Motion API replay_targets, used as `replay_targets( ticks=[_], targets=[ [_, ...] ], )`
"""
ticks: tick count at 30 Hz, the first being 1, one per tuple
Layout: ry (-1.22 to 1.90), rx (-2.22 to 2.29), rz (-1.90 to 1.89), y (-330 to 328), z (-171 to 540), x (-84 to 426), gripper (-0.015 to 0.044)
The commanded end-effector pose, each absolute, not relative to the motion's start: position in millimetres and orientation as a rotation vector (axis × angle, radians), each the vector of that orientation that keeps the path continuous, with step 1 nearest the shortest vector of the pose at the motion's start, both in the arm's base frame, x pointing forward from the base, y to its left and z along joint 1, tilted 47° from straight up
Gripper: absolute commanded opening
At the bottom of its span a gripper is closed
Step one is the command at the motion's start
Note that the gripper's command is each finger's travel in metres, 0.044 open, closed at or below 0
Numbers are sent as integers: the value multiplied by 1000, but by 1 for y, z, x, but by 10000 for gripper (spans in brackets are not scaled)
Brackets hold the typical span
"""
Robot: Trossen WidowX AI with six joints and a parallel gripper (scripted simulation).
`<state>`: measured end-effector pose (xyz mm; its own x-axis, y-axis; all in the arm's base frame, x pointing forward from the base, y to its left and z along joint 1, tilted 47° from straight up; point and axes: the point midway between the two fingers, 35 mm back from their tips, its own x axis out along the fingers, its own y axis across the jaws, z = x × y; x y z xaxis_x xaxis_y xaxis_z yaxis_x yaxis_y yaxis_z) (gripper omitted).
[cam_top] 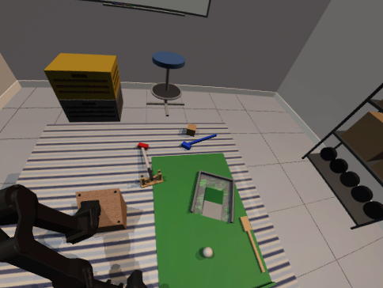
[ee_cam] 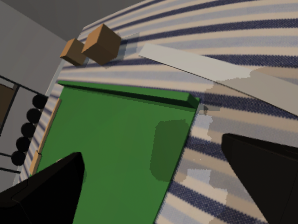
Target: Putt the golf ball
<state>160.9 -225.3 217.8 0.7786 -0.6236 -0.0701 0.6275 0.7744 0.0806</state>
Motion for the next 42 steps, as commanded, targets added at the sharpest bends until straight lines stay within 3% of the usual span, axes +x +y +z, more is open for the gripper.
replay_targets(
  ticks=[1,14,26,34,42],
  targets=[
    [42,102,-676,-225,217,162,426],
    [427,145,-433,-204,151,254,440],
    [952,-132,36,-82,43,344,440],
    [1260,-488,352,13,-35,348,440],
    [1522,-1002,669,92,-116,306,440]
  ],
)
